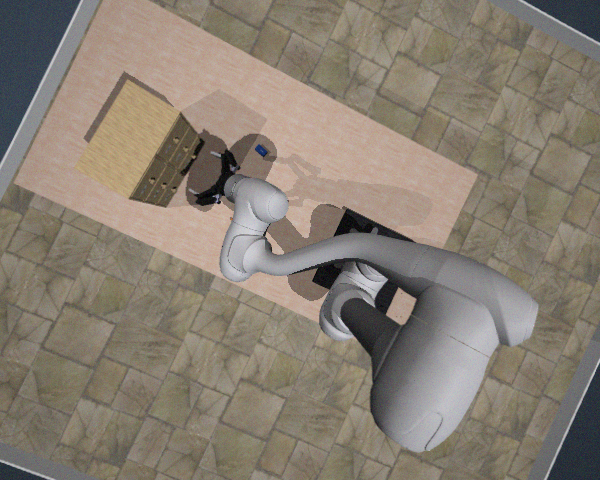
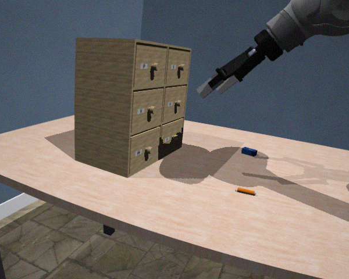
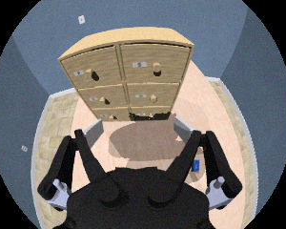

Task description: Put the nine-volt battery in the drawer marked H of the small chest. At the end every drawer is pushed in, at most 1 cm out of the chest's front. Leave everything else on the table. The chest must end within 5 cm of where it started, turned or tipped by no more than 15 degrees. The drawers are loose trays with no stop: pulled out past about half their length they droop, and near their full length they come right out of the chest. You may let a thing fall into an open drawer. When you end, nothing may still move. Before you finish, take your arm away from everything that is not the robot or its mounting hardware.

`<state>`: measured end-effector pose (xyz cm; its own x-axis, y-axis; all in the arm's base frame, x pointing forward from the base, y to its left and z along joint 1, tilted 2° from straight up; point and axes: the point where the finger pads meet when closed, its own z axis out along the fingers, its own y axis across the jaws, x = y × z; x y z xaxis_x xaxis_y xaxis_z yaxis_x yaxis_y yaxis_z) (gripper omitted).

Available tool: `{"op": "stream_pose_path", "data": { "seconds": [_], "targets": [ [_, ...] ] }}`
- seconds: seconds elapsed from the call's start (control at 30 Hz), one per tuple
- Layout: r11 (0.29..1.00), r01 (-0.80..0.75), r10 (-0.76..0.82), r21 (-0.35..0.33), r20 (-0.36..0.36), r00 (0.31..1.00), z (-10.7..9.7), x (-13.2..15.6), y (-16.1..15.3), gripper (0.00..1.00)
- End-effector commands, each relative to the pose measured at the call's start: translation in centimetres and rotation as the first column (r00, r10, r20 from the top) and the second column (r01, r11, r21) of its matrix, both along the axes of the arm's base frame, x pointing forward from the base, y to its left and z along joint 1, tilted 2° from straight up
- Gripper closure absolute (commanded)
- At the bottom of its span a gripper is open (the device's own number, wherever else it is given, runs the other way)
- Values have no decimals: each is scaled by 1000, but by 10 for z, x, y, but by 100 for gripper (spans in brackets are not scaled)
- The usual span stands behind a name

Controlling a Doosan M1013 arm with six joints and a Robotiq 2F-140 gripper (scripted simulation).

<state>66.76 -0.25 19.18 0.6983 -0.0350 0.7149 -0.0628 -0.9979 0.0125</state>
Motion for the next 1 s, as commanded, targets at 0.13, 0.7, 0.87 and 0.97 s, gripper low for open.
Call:
{"op": "stream_pose_path", "data": {
  "seconds": [0.13,0.7,0.87,0.97],
  "targets": [
    [1000,20,-19,-19,23,1000,-1,1,-2,0],
    [1000,21,-20,-23,55,998,-3,4,-3,0],
    [1000,15,-14,-18,62,998,-4,5,-1,0],
    [1000,15,-14,-18,66,998,-5,4,-1,0]
  ]
}}
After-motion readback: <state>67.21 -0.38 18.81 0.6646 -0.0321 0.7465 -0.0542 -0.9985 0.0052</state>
